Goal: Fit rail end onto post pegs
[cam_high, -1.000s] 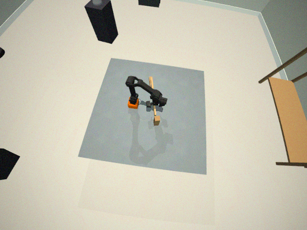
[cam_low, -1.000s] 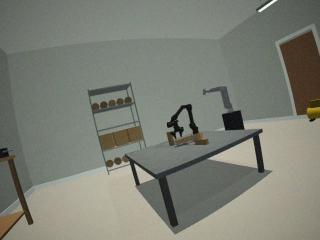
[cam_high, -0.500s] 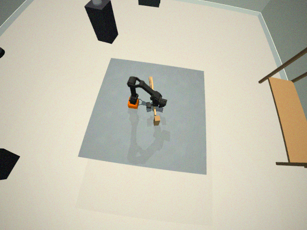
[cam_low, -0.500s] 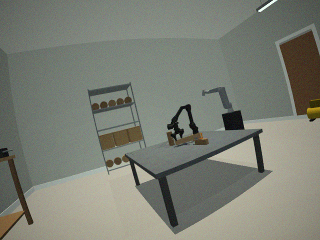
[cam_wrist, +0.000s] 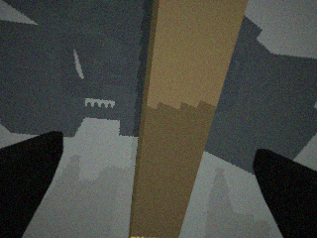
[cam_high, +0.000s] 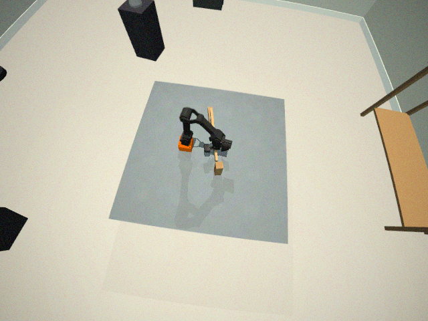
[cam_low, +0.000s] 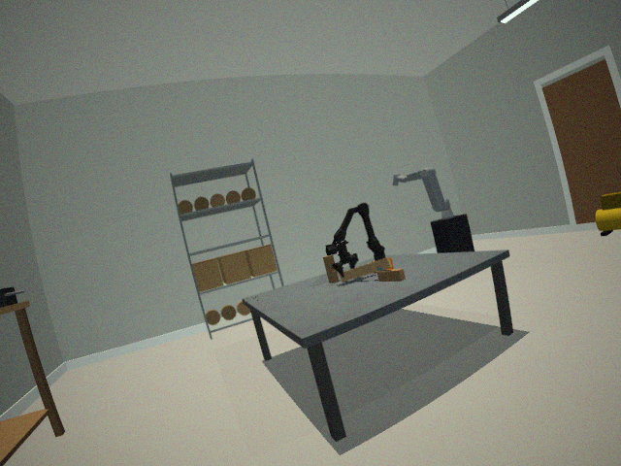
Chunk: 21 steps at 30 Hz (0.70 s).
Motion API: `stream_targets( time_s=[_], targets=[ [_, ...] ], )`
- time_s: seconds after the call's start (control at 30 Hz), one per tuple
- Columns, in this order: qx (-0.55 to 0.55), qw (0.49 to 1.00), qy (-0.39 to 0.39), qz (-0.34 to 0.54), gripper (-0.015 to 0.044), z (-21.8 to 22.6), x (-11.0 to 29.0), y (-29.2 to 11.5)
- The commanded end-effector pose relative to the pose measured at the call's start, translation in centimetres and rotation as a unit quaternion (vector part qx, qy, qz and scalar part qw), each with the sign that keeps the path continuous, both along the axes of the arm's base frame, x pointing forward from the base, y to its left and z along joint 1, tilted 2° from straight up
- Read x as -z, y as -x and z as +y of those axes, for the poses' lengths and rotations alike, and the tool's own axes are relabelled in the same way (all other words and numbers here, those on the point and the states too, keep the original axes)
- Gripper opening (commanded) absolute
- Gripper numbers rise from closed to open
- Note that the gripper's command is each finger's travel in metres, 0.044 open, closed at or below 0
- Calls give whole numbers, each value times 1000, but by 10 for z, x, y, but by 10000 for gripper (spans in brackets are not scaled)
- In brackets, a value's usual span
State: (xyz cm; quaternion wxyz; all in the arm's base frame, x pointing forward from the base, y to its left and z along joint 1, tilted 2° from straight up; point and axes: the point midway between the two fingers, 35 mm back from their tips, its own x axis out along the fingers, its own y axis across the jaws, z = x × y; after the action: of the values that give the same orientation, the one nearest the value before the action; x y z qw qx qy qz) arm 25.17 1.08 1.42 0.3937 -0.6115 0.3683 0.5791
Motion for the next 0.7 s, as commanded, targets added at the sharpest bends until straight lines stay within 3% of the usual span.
stream_targets(
  time_s=[0.0,0.27,0.67],
  targets=[
    [2,1000,-2,1,440,1,6,1],
    [2,1000,-2,1,440,1,16,2],
    [2,1000,-2,1,125,1,16,2]
  ],
)
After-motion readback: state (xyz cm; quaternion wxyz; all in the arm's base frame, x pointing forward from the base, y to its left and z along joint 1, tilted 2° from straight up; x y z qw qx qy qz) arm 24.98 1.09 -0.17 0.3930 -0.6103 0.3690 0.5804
